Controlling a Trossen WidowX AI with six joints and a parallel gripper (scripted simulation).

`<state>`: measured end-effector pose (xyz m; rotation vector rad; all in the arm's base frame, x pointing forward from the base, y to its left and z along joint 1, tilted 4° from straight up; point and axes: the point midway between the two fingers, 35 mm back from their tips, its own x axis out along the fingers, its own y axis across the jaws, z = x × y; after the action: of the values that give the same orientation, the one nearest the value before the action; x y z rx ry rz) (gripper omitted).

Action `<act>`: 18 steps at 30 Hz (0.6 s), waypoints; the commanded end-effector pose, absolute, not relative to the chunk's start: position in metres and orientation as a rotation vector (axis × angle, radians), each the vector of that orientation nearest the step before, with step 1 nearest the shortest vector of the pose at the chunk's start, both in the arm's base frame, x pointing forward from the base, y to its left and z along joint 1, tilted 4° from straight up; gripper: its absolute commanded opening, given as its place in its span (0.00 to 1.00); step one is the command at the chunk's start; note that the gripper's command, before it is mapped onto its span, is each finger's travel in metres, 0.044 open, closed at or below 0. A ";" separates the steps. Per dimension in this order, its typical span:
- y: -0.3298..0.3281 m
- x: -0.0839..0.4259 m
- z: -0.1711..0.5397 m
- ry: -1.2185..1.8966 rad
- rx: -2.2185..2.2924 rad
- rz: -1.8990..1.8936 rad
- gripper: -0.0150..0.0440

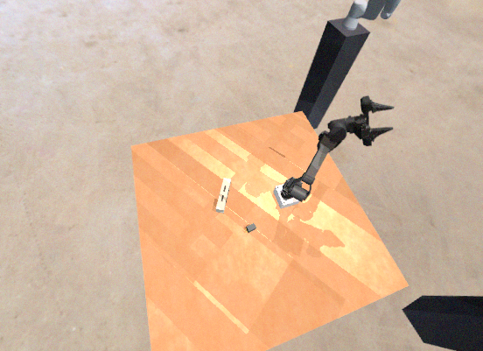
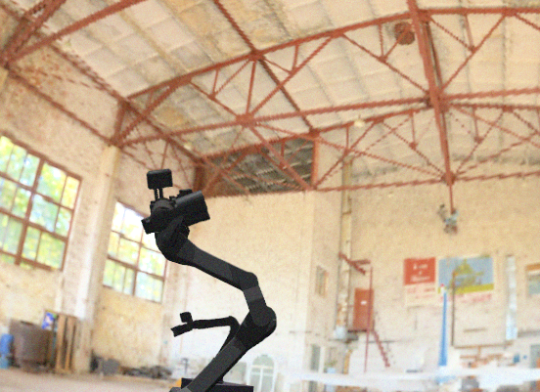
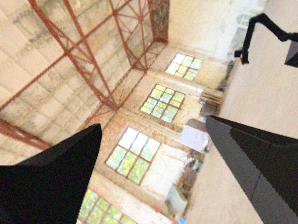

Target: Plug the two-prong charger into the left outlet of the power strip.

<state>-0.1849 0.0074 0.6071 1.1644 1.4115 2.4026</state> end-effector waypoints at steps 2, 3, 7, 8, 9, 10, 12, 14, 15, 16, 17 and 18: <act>0.005 -0.186 0.607 1.419 1.158 2.414 1.00; 0.001 -0.188 0.606 1.428 1.150 2.428 1.00; -0.017 -0.195 0.604 1.467 1.107 2.498 1.00; -0.022 -0.197 0.603 1.476 1.096 2.516 1.00; -0.027 -0.198 0.602 1.479 1.082 2.537 1.00; -0.032 -0.200 0.601 1.478 1.067 2.560 1.00; -0.042 -0.204 0.599 1.477 1.039 2.603 1.00; -0.052 -0.207 0.596 1.477 1.010 2.646 1.00; -0.058 -0.208 0.595 1.476 0.995 2.668 1.00; -0.063 -0.209 0.594 1.475 0.981 2.689 1.00; -0.068 -0.210 0.593 1.474 0.966 2.711 1.00; -0.074 -0.211 0.591 1.473 0.952 2.733 1.00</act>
<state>-0.2063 -0.0522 0.5963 1.0070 1.4695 2.6463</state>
